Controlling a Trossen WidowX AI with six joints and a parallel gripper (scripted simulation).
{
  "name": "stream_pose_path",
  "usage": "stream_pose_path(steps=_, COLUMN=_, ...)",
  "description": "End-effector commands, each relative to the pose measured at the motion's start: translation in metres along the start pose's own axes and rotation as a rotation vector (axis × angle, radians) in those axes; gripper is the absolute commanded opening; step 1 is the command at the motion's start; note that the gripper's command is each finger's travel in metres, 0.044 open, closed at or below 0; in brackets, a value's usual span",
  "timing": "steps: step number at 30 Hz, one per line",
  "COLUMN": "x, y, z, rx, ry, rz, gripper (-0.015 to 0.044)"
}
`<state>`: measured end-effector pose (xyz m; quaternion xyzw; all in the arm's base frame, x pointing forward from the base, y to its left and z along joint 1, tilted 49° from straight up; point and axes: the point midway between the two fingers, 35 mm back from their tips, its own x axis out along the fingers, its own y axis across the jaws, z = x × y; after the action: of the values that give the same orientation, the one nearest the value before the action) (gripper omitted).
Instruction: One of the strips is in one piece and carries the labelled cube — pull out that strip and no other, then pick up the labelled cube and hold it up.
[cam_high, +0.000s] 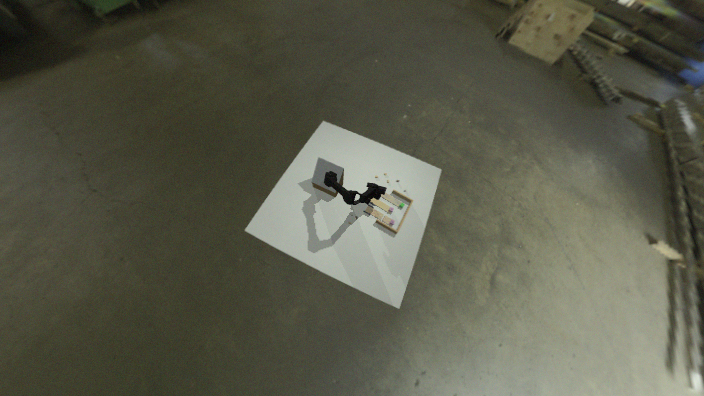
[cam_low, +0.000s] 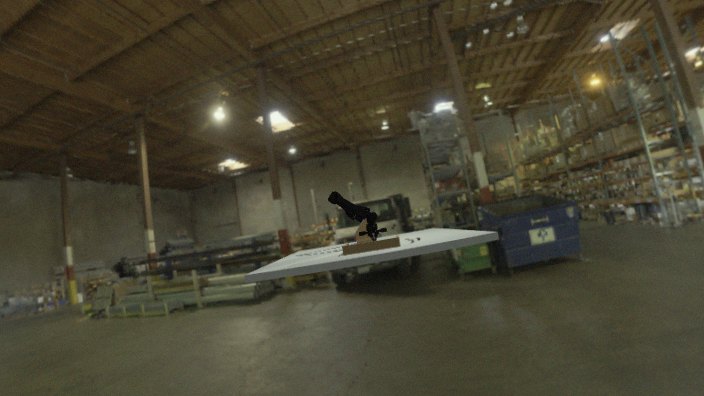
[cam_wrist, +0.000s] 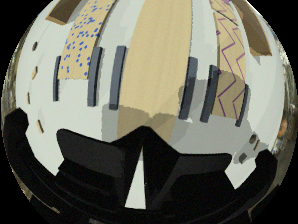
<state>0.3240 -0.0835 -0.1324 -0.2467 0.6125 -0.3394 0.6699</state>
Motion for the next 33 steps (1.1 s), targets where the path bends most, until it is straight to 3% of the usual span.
stream_pose_path(steps=1, x=0.004, y=-0.002, z=-0.013, rx=-0.002, ry=0.020, rz=-0.001, gripper=0.0000)
stream_pose_path(steps=33, x=0.003, y=-0.004, z=-0.062, rx=-0.004, ry=0.022, rz=-0.001, gripper=0.0000)
